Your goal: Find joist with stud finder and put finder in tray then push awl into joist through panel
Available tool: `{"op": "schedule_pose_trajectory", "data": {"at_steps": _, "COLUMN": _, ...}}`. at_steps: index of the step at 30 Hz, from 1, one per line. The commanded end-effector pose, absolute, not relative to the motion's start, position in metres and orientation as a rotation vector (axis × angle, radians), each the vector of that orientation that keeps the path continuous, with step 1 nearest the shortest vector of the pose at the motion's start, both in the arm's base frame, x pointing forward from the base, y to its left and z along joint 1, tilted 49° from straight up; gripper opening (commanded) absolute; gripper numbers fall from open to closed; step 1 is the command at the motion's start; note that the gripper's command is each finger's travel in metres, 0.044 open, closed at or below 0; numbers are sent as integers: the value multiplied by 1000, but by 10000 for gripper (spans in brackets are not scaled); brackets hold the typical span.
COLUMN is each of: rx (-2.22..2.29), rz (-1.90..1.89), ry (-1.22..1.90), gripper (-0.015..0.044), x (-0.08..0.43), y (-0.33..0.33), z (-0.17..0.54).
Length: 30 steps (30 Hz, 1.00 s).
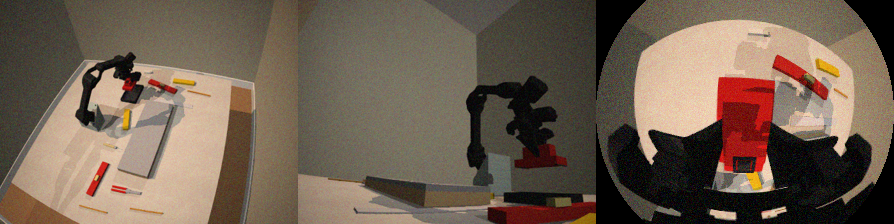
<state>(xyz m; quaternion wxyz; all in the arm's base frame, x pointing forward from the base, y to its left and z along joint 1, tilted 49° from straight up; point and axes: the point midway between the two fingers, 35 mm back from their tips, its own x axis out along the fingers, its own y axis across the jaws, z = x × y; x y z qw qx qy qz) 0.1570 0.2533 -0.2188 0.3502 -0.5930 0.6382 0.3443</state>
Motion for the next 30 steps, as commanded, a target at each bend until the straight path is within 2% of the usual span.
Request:
{"op": "schedule_pose_trajectory", "data": {"at_steps": 1, "rx": -1542, "rz": 896, "ry": 1653, "gripper": 0, "x": 156, "y": 247, "z": -225}}
{"op": "schedule_pose_trajectory", "data": {"at_steps": 30, "rx": -1544, "rz": 893, "ry": 1654, "gripper": 0, "x": 152, "y": 200, "z": -266}}
